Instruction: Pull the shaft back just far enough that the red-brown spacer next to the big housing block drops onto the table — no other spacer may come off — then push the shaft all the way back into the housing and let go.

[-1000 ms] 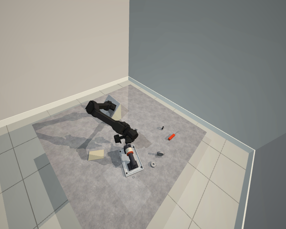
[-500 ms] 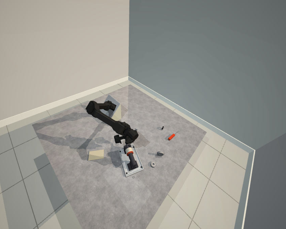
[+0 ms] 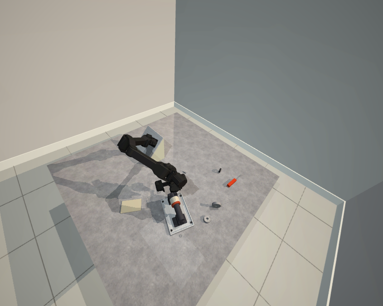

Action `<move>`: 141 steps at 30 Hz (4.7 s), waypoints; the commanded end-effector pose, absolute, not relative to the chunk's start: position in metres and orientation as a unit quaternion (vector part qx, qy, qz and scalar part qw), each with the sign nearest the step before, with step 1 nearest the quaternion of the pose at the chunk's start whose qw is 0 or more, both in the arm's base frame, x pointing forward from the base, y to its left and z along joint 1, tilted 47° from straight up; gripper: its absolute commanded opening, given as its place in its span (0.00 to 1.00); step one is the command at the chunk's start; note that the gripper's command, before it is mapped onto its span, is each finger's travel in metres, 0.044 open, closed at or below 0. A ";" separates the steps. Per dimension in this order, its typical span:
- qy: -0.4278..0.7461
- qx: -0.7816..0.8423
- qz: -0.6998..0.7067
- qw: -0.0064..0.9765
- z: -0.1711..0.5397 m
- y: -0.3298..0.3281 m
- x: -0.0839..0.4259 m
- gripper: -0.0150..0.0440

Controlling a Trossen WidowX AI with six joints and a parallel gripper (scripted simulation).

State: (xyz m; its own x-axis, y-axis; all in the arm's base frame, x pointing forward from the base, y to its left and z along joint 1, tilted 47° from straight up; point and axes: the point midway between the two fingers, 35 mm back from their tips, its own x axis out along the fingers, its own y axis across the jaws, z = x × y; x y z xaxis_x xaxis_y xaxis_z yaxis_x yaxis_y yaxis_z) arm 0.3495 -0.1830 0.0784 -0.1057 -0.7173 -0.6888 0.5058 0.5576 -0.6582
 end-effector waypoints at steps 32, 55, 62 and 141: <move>0.586 -0.094 -0.462 0.660 0.054 -0.209 0.343 1.00; 0.586 -0.094 -0.462 0.660 0.054 -0.209 0.343 1.00; 0.586 -0.094 -0.462 0.660 0.048 -0.215 0.342 1.00; 0.586 -0.094 -0.462 0.659 0.037 -0.214 0.326 0.25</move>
State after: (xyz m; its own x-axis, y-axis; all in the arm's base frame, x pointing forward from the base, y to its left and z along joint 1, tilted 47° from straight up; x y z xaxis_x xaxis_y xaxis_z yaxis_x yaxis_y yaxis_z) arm 0.3302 -0.2159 0.0377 -0.1110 -0.7194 -0.6857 0.4970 0.5573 -0.6651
